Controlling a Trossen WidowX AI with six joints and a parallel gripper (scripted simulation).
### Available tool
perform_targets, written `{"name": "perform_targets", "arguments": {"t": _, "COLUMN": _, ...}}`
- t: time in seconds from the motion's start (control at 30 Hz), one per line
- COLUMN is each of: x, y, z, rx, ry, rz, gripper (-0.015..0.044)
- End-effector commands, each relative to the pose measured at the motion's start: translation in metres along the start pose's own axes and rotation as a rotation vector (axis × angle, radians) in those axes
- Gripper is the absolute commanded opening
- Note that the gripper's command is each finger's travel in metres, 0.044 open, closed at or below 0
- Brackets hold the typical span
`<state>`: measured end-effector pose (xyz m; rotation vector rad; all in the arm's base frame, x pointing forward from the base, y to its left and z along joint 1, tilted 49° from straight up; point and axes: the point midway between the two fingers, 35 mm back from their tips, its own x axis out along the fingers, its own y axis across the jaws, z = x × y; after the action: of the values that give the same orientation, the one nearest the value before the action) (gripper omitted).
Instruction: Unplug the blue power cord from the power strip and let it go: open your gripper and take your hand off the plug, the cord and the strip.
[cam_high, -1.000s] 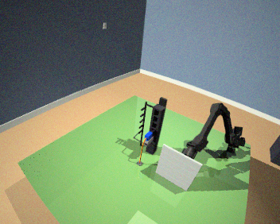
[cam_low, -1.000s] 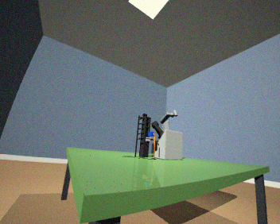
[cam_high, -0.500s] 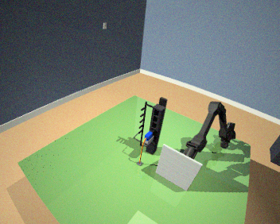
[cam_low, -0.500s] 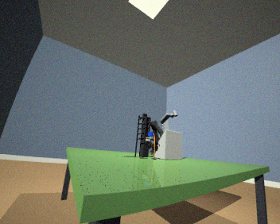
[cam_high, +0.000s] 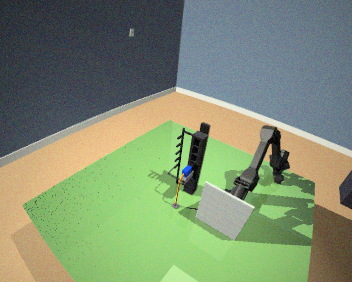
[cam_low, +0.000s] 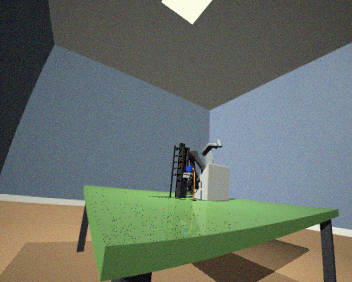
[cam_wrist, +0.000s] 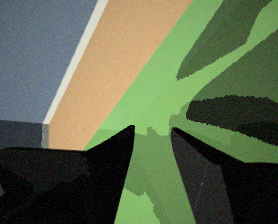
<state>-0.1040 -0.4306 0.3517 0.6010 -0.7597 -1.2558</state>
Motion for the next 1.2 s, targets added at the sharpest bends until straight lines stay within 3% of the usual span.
{"name": "perform_targets", "arguments": {"t": 0.0, "x": 0.021, "y": 0.062, "z": -0.038, "rx": -0.043, "ry": 0.100, "rz": 0.152, "gripper": 0.0160}}
{"name": "perform_targets", "arguments": {"t": 0.2, "x": 0.028, "y": 0.085, "z": -0.061, "rx": -0.096, "ry": 0.130, "rz": 0.182, "gripper": 0.0160}}
{"name": "perform_targets", "arguments": {"t": 0.63, "x": 0.036, "y": 0.163, "z": -0.162, "rx": -0.186, "ry": 0.264, "rz": 0.309, "gripper": 0.0160}}
{"name": "perform_targets", "arguments": {"t": 1.17, "x": -0.009, "y": 0.248, "z": -0.312, "rx": -0.293, "ry": 0.541, "rz": 0.464, "gripper": 0.0160}}
